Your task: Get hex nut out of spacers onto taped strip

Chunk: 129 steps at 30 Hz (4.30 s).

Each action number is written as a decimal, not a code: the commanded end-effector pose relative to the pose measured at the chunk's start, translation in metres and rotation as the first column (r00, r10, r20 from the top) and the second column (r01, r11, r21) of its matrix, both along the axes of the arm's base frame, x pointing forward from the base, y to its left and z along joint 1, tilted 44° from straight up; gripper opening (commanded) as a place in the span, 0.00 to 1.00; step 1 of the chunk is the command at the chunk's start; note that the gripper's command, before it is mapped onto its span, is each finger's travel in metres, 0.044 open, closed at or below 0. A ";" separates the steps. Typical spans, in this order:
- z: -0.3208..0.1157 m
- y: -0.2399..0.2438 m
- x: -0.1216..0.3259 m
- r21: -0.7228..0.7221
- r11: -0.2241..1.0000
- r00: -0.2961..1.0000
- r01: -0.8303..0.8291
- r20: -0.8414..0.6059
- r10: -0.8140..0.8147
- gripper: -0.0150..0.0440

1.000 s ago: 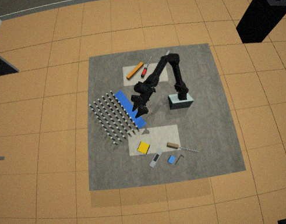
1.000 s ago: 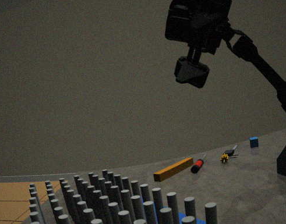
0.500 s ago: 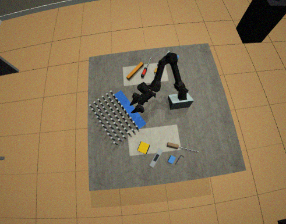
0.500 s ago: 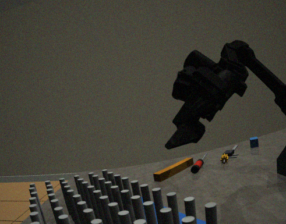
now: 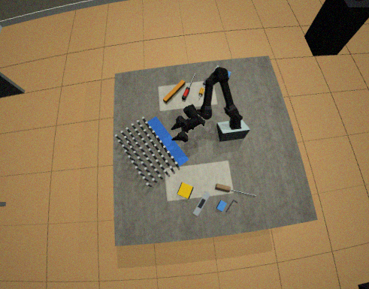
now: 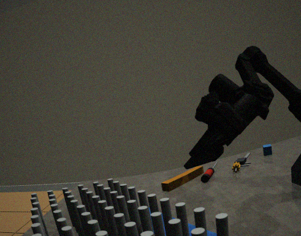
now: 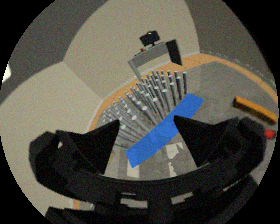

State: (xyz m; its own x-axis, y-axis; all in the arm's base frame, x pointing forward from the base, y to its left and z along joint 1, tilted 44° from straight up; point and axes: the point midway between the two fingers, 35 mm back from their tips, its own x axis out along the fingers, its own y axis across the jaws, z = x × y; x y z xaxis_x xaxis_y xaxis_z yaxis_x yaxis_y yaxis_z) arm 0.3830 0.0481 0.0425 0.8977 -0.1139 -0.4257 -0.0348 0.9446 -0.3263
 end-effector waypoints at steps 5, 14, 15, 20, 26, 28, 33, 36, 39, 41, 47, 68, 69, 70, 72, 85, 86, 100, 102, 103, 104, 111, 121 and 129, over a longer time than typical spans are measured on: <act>-0.001 -0.003 -0.001 -0.009 1.000 1.000 0.005 -0.001 -0.005 1.00; -0.001 -0.003 -0.001 -0.009 1.000 1.000 0.005 -0.001 -0.005 1.00; -0.001 -0.003 -0.001 -0.009 1.000 1.000 0.005 -0.001 -0.005 1.00; -0.001 -0.003 -0.001 -0.009 1.000 1.000 0.005 -0.001 -0.005 1.00; -0.007 0.007 0.001 0.016 1.000 1.000 -0.007 -0.028 0.007 1.00; -0.026 0.033 0.005 0.085 0.996 0.993 -0.031 -0.108 0.041 1.00; -0.076 0.104 -0.002 0.242 0.970 0.936 -0.025 -0.336 0.108 1.00; -0.106 0.142 -0.022 0.307 0.952 0.870 0.010 -0.472 0.144 1.00; -0.132 0.170 -0.045 0.338 0.939 0.796 0.064 -0.584 0.157 1.00; -0.146 0.186 -0.060 0.341 0.934 0.742 0.112 -0.653 0.150 1.00; -0.188 0.226 -0.114 0.246 0.920 0.540 0.306 -0.840 0.045 1.00; -0.242 0.257 -0.252 -0.320 0.713 0.082 0.624 -0.881 -0.467 1.00; -0.242 0.257 -0.252 -0.320 0.713 0.082 0.624 -0.881 -0.467 1.00; -0.244 0.255 -0.252 -0.320 0.713 0.082 0.624 -0.881 -0.467 1.00; -0.258 0.241 -0.248 -0.320 0.713 0.083 0.624 -0.880 -0.467 1.00; -0.283 0.213 -0.244 -0.320 0.713 0.084 0.624 -0.879 -0.469 1.00; -0.283 0.213 -0.244 -0.320 0.713 0.084 0.624 -0.879 -0.469 1.00; -0.282 0.212 -0.242 -0.320 0.713 0.084 0.624 -0.879 -0.469 0.73; -0.282 0.212 -0.242 -0.320 0.713 0.084 0.624 -0.879 -0.469 0.73; -0.282 0.212 -0.242 -0.320 0.713 0.084 0.624 -0.879 -0.469 0.73; -0.282 0.212 -0.242 -0.320 0.713 0.084 0.624 -0.879 -0.469 0.73; -0.288 0.207 -0.241 -0.320 0.712 0.084 0.624 -0.879 -0.469 0.73; -0.301 0.196 -0.239 -0.320 0.712 0.085 0.625 -0.879 -0.469 0.73; -0.310 0.187 -0.238 -0.320 0.712 0.085 0.625 -0.879 -0.470 0.73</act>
State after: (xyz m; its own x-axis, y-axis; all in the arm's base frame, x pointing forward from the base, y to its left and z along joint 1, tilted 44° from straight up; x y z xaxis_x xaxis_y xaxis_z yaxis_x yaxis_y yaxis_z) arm 0.1452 0.2419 -0.2624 -0.3248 -0.2735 -0.9054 0.3376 0.8607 -0.3811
